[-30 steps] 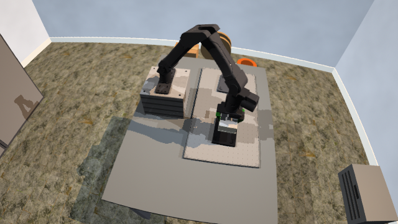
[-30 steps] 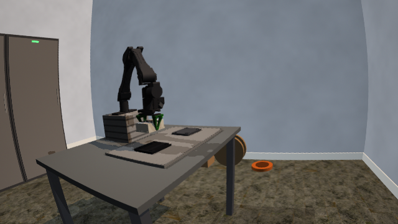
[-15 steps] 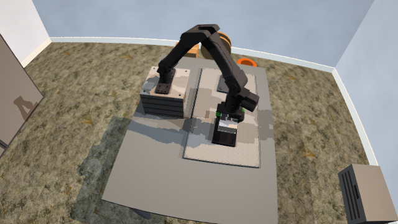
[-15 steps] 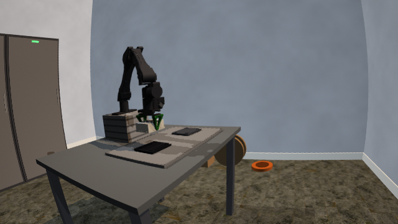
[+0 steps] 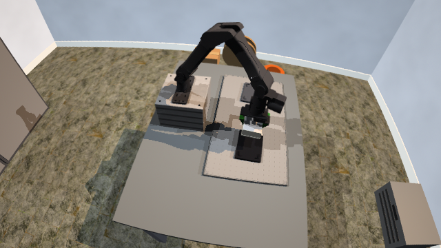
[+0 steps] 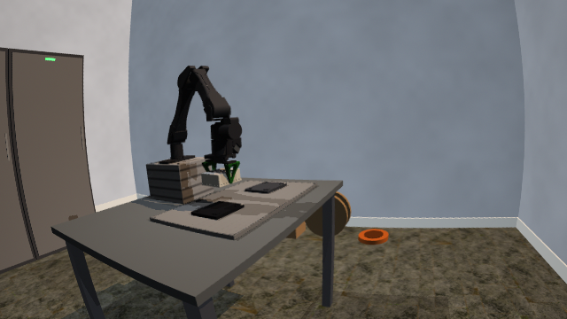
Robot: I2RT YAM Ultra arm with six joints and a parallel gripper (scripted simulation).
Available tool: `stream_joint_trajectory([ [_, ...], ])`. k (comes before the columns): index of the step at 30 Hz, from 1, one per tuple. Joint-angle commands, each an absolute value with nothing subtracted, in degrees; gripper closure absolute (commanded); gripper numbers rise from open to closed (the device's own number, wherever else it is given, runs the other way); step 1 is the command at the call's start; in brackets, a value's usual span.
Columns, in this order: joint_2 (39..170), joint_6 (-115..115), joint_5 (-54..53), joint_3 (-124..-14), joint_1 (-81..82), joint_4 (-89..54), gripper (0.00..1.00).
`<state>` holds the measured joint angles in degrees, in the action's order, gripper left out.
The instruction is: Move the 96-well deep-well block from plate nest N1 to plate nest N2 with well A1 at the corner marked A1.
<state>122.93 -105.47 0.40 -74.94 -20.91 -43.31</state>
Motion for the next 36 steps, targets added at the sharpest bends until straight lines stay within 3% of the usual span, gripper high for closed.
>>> stream_joint_trajectory([
  [1, 121.5, -103.7, 0.3, -75.1, -20.6, -42.9, 1.00],
  [36, 118.0, -87.5, 0.3, -69.3, -4.4, -40.6, 1.00],
])
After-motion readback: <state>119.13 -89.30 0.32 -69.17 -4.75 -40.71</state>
